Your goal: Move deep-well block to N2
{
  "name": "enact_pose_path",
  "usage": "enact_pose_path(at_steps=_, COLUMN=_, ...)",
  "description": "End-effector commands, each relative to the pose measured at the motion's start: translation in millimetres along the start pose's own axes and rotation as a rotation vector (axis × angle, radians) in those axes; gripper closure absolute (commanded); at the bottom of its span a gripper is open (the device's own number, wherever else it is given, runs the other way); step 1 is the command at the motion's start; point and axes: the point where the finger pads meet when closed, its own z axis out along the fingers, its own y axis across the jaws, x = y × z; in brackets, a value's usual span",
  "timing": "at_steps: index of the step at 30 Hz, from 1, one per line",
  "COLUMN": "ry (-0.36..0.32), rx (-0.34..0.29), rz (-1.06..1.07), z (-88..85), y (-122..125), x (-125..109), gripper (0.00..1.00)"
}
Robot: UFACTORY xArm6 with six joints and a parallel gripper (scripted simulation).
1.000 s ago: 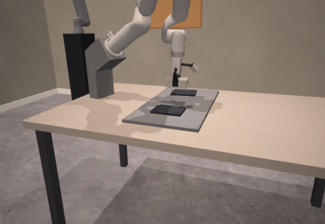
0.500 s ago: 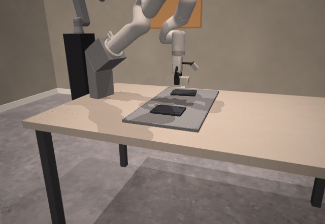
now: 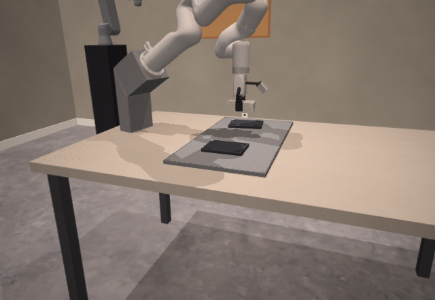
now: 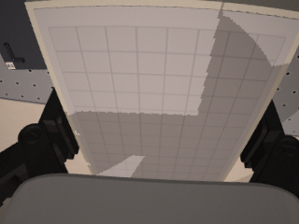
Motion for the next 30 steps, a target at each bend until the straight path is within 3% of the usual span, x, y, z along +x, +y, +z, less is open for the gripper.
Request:
enact_pose_path(at_steps=1, ry=0.001, rx=-0.002, rz=0.001, z=0.1, y=-15.6, x=1.9, gripper=1.00)
enact_pose_path(at_steps=30, ry=0.001, rx=-0.001, rz=0.001, z=0.1, y=-98.8, x=8.9, gripper=1.00)
